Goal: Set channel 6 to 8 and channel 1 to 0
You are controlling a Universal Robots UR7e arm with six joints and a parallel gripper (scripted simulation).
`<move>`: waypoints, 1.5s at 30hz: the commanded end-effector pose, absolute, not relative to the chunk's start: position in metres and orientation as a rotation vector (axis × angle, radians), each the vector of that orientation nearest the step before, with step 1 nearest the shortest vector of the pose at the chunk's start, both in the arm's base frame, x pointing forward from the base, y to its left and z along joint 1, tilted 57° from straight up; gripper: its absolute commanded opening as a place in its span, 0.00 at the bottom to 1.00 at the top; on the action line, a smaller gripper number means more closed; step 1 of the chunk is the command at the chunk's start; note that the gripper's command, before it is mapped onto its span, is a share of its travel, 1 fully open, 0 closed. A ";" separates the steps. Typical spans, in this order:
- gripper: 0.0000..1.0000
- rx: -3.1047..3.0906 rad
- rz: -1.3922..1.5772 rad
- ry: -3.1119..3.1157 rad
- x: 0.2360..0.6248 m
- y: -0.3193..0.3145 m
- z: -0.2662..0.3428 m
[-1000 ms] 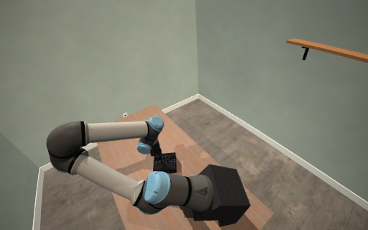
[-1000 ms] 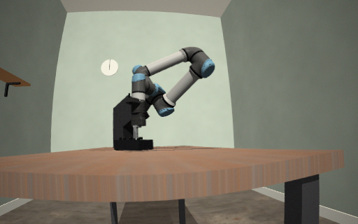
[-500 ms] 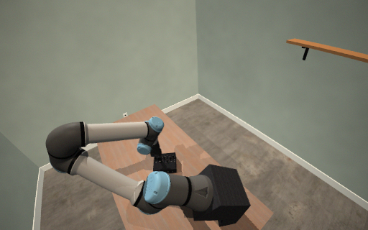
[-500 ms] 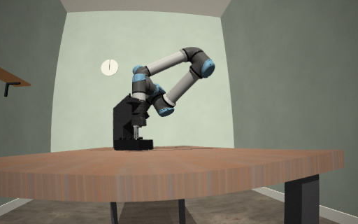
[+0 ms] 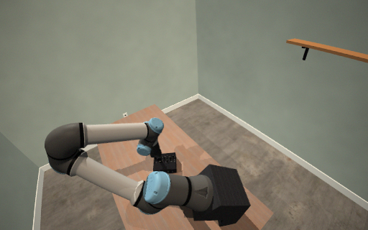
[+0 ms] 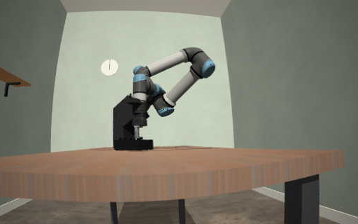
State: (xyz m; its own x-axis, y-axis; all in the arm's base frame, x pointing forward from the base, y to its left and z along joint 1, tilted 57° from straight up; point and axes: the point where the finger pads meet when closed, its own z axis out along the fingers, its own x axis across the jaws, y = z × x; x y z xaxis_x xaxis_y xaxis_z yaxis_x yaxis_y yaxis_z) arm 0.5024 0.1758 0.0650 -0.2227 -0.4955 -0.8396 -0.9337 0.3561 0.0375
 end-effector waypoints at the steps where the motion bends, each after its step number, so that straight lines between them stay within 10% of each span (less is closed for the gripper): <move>1: 0.00 -1.250 0.726 1.855 0.500 0.177 0.065; 45: 0.00 -1.250 0.726 1.855 0.487 0.181 0.066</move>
